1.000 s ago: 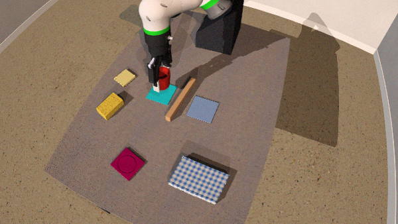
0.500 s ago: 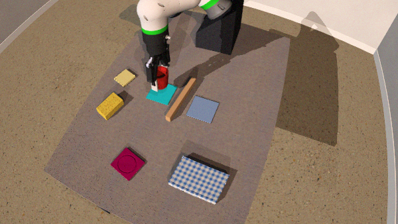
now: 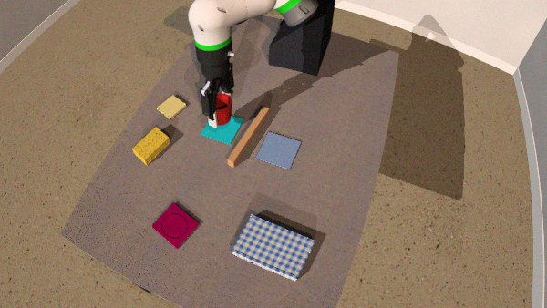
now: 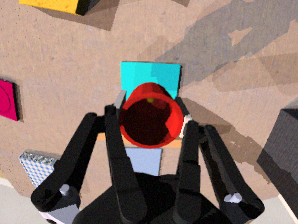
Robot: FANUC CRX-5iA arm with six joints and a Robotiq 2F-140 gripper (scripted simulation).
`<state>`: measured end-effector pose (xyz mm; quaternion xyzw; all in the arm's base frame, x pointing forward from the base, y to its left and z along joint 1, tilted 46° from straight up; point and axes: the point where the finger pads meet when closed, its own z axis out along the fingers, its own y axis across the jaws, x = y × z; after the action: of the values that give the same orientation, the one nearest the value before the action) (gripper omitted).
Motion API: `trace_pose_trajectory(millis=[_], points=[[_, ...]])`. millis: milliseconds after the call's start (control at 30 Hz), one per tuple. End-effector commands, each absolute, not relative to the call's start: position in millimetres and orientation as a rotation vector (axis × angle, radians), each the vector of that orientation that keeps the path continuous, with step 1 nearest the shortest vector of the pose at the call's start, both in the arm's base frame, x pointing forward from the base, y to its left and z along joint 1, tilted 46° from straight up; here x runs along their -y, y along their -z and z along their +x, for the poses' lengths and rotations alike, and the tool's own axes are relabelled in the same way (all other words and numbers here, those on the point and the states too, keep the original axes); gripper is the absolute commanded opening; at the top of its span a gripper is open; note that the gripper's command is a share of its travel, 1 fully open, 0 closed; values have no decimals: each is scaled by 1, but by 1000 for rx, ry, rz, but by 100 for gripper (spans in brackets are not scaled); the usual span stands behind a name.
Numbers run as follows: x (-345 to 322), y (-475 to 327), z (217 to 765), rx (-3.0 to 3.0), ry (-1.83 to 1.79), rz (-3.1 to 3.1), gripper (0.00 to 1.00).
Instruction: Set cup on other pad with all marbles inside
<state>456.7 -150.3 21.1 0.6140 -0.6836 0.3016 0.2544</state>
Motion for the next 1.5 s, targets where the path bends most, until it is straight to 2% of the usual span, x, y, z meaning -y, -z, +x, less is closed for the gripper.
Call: trace_pose_trajectory(millis=[0,1467], points=[[154,-17,457,1857,-820,1668,49],[177,5,458,1857,-820,1668,49]])
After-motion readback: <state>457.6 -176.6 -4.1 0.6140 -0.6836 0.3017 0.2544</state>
